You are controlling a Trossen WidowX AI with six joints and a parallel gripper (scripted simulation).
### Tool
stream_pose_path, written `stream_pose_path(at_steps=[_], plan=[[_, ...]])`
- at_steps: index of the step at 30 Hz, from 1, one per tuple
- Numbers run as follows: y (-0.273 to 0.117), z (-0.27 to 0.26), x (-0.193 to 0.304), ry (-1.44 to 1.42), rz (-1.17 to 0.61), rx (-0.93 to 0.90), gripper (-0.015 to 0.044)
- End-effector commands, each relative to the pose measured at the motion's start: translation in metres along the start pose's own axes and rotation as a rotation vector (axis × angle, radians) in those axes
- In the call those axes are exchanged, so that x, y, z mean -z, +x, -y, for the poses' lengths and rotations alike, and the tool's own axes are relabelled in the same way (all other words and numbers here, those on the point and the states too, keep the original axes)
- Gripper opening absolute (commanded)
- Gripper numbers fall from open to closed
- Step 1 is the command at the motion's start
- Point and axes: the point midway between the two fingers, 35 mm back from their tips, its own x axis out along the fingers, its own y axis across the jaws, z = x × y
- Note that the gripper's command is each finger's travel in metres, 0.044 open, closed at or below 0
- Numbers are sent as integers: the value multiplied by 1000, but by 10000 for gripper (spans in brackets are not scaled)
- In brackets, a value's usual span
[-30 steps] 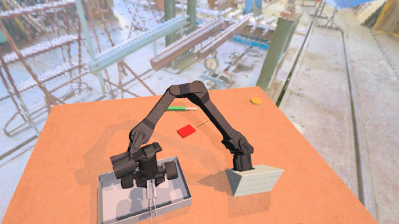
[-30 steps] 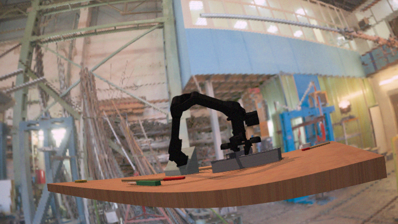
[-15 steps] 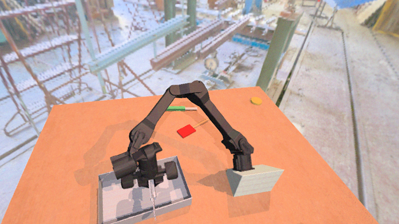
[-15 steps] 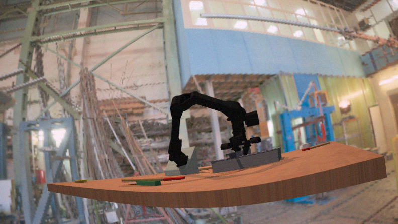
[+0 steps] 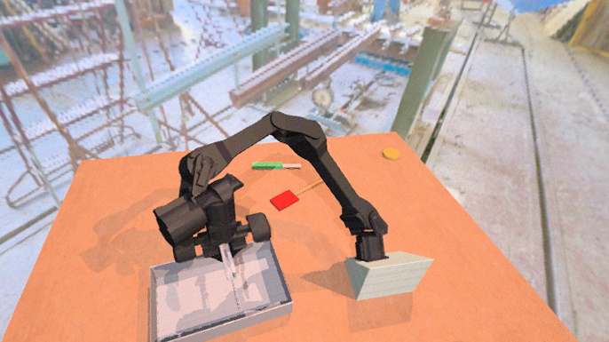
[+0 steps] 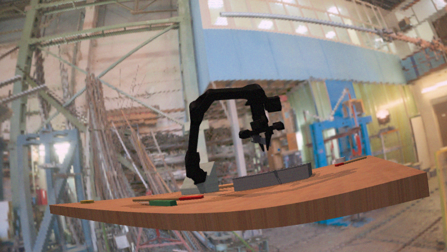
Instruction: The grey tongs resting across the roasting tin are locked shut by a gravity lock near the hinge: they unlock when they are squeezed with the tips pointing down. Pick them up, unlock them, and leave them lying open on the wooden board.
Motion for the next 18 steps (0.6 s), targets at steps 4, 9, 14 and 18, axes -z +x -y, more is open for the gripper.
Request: stream_pose_path(at_steps=[4,9,14,18], plan=[[-17,3,0,-14,3,3,-150],[-14,4,1,-22,5,7,-150],[-18,2,28,-91,-8,2,-150],[-23,3,64,-180,-20,-2,-150]])
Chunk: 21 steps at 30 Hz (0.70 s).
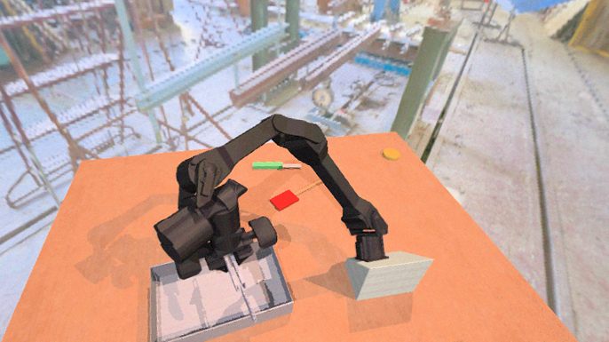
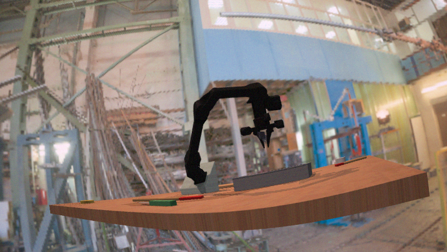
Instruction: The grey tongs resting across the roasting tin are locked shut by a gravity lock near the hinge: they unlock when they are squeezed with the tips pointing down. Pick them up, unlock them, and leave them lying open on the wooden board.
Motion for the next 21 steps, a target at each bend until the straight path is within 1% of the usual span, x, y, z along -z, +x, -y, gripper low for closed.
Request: stream_pose_path(at_steps=[1,11,21], plan=[[-8,-3,36,-89,-11,-14,-150],[-13,4,120,-313,-24,-21,-150],[-11,28,203,-517,-24,-11,-150]])
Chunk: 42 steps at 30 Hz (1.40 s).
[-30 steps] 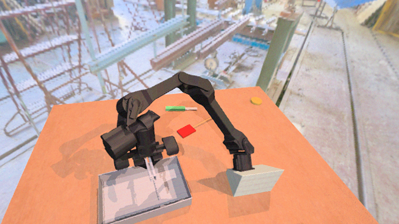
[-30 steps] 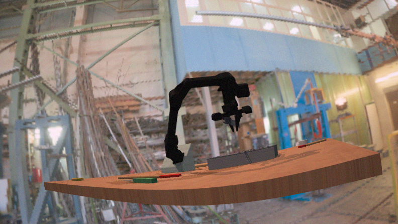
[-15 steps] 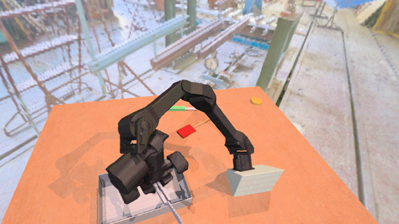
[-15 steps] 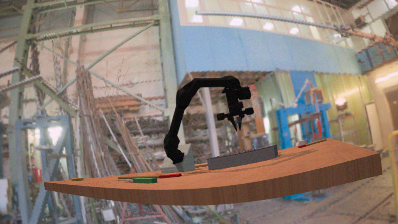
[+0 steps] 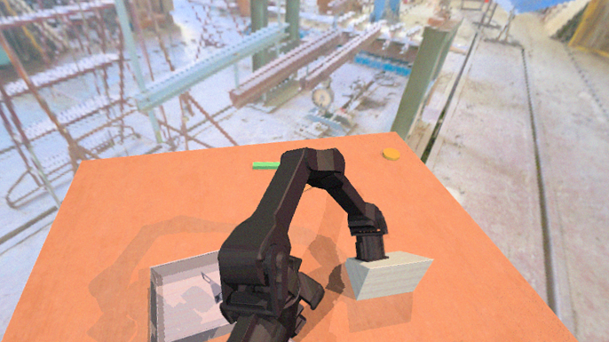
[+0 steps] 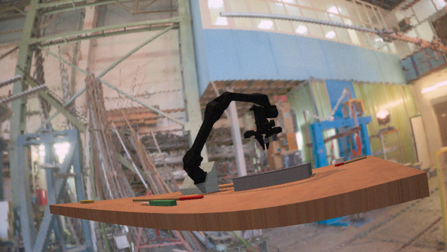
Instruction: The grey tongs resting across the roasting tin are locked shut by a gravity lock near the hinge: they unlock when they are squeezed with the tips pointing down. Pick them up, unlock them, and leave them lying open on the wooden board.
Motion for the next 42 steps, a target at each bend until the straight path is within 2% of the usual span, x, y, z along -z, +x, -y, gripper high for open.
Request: stream_pose_path(at_steps=[1,5,11,17,42], plan=[[0,-5,33,-78,-1,-5,-150],[4,-6,61,-143,1,2,-150],[3,-5,70,-170,-1,0,-150],[-5,8,109,-299,-10,-12,-150],[-5,101,266,-885,-19,-12,-150]])
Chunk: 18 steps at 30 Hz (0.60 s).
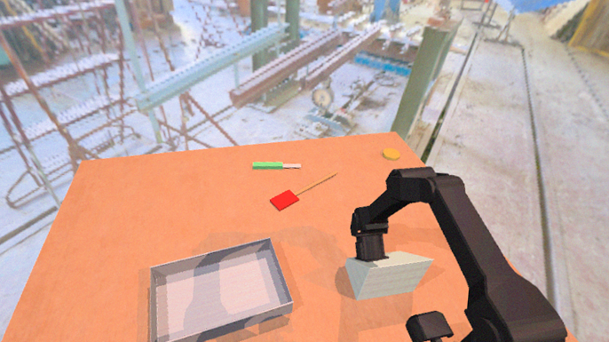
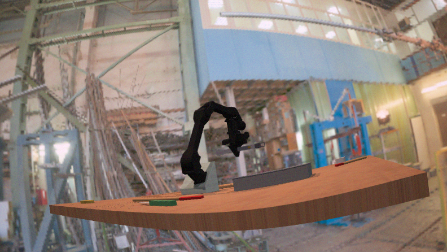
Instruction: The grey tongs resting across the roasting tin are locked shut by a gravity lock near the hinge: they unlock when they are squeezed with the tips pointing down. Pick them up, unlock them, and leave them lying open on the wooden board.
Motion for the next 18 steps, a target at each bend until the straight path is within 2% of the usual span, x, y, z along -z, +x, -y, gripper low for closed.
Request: stream_pose_path(at_steps=[1,5,11,18], plan=[[4,-3,27,-89,-2,5,-150],[9,-4,50,-161,-4,12,-150],[9,-4,51,-164,3,14,-150],[17,0,54,-156,223,54,-150]])
